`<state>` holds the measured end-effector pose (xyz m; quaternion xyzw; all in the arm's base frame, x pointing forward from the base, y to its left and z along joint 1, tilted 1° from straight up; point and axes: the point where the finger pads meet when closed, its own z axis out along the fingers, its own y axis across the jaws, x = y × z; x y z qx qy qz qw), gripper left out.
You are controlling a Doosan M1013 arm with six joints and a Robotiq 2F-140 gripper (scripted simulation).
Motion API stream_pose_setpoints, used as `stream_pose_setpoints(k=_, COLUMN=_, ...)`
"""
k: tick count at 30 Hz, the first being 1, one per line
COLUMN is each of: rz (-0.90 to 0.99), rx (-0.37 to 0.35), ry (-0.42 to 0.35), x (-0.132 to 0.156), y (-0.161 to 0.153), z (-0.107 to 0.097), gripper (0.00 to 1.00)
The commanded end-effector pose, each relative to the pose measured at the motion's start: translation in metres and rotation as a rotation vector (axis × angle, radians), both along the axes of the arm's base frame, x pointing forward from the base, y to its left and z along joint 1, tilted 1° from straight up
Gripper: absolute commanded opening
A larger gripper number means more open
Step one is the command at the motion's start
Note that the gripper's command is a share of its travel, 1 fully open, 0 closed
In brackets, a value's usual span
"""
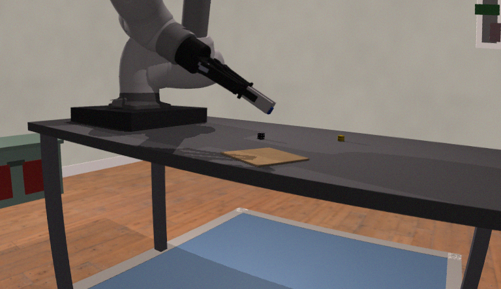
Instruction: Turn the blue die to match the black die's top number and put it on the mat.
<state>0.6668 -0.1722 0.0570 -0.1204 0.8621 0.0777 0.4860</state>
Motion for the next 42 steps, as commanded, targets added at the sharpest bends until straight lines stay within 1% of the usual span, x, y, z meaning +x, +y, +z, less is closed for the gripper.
stream_pose_setpoints(k=1, rz=-0.001, rx=0.005, ry=-0.038, x=-0.001, y=0.003, z=-0.002, gripper=0.16)
stream_pose_setpoints(k=7, rz=-0.001, rx=0.005, ry=-0.038, x=-0.001, y=0.003, z=-0.004, gripper=0.16)
stream_pose_setpoints(k=11, rz=0.0, rx=0.005, ry=-0.038, x=-0.001, y=0.003, z=-0.01, gripper=0.16)
stream_pose_setpoints(k=15, rz=0.0, rx=0.005, ry=-0.038, x=-0.001, y=0.003, z=-0.022, gripper=0.16)
stream_pose_setpoints(k=22, rz=0.0, rx=0.005, ry=-0.038, x=-0.002, y=0.003, z=-0.05, gripper=0.16)
stream_pose_setpoints(k=24, rz=0.0, rx=0.005, ry=-0.038, x=-0.002, y=0.003, z=-0.05, gripper=0.16)
stream_pose_setpoints(k=28, rz=0.0, rx=0.005, ry=-0.038, x=-0.002, y=0.003, z=-0.064, gripper=0.16)
stream_pose_setpoints(k=32, rz=0.0, rx=0.005, ry=-0.038, x=-0.002, y=0.003, z=-0.074, gripper=0.16)
stream_pose_setpoints(k=36, rz=0.0, rx=0.005, ry=-0.038, x=-0.002, y=0.003, z=-0.079, gripper=0.16)
stream_pose_setpoints(k=42, rz=0.0, rx=0.005, ry=-0.038, x=-0.002, y=0.003, z=-0.08, gripper=0.16)
